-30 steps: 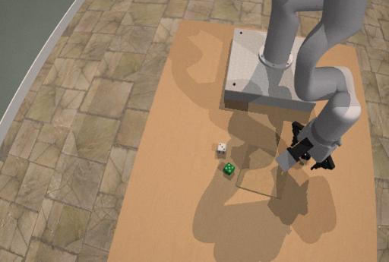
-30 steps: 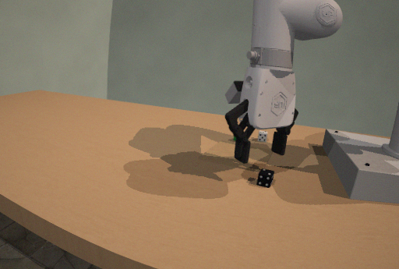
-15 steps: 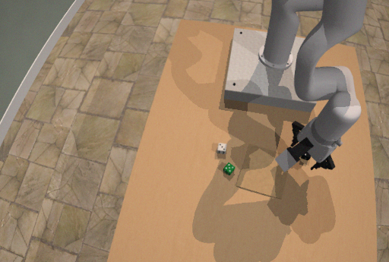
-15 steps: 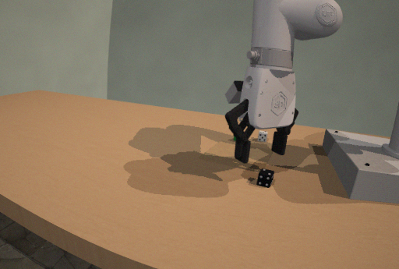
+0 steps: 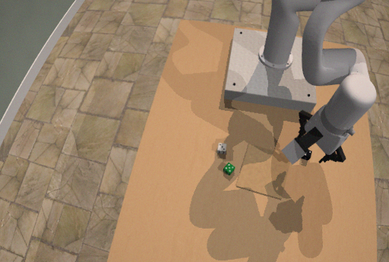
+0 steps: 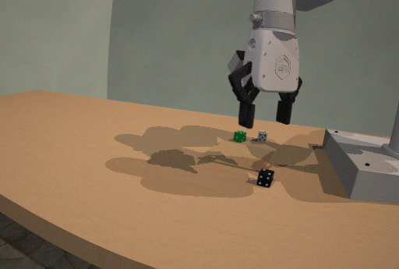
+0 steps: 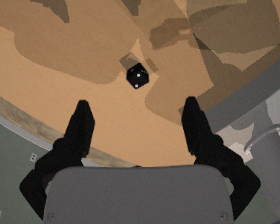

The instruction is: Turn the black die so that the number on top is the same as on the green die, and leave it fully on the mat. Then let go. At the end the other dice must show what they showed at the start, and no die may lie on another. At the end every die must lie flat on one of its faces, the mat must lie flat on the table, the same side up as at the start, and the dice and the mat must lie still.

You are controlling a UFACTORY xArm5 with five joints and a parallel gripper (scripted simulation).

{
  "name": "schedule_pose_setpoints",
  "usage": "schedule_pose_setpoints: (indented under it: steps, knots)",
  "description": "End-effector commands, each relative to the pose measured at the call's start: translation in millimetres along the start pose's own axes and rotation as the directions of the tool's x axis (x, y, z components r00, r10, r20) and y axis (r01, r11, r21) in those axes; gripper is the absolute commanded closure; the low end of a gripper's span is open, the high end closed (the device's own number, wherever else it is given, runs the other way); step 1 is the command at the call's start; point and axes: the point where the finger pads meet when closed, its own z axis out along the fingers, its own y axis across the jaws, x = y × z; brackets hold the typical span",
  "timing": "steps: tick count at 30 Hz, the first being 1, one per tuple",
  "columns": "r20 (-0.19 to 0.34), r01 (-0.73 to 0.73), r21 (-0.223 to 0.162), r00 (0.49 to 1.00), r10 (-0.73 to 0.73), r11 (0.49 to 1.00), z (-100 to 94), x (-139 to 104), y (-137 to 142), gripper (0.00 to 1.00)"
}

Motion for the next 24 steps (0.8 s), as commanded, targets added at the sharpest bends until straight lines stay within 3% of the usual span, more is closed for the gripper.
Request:
schedule_pose_setpoints:
  steps: [1,5,16,24]
  knots:
    - [-0.002,0.000,0.003,1.000,0.000,1.000,-32.8,0.0,-0.9,0.00]
    - [-0.002,0.000,0.003,1.000,0.000,1.000,-43.0,-0.1,-0.9,0.00]
    - [-0.002,0.003,0.003,1.000,-0.003,1.000,-43.5,-0.3,-0.9,0.00]
    - [-0.002,0.292,0.001,0.956,-0.292,0.956,-40.1,-13.4,-1.6,0.00]
